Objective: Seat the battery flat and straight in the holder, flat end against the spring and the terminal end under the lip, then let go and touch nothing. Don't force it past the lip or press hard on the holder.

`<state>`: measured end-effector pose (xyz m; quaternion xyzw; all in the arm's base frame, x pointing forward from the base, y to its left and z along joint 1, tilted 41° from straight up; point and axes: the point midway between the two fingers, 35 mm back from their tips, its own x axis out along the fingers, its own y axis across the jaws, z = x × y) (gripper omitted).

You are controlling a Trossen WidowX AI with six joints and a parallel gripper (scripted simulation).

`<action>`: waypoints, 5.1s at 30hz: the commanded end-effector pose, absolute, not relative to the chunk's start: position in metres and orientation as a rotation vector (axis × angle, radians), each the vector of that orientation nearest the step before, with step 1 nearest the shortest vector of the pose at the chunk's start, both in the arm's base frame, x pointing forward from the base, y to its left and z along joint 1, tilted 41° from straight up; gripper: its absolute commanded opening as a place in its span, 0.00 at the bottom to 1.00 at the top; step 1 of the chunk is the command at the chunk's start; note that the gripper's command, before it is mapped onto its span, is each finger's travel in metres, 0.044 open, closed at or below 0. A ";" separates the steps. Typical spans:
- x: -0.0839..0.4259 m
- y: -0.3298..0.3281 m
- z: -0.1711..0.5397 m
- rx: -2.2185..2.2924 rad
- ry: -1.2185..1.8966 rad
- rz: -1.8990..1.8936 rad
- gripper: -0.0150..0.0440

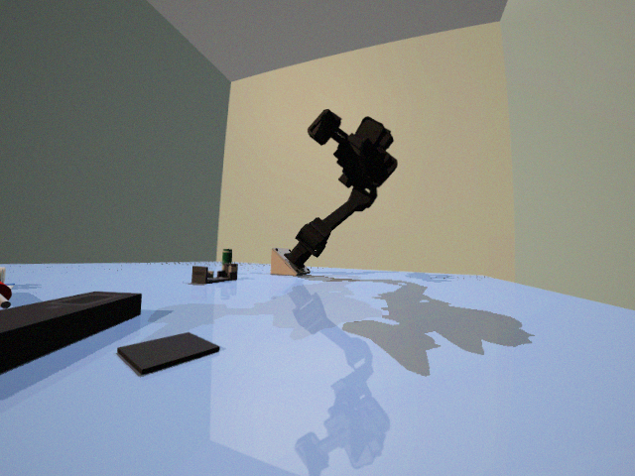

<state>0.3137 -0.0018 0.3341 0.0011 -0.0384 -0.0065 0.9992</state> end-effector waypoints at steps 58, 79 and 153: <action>0.176 -0.116 -0.033 0.920 1.577 0.182 0.25; 0.161 -0.141 -0.054 0.918 1.577 0.178 0.25; 0.139 -0.173 -0.078 -0.334 0.949 1.193 0.67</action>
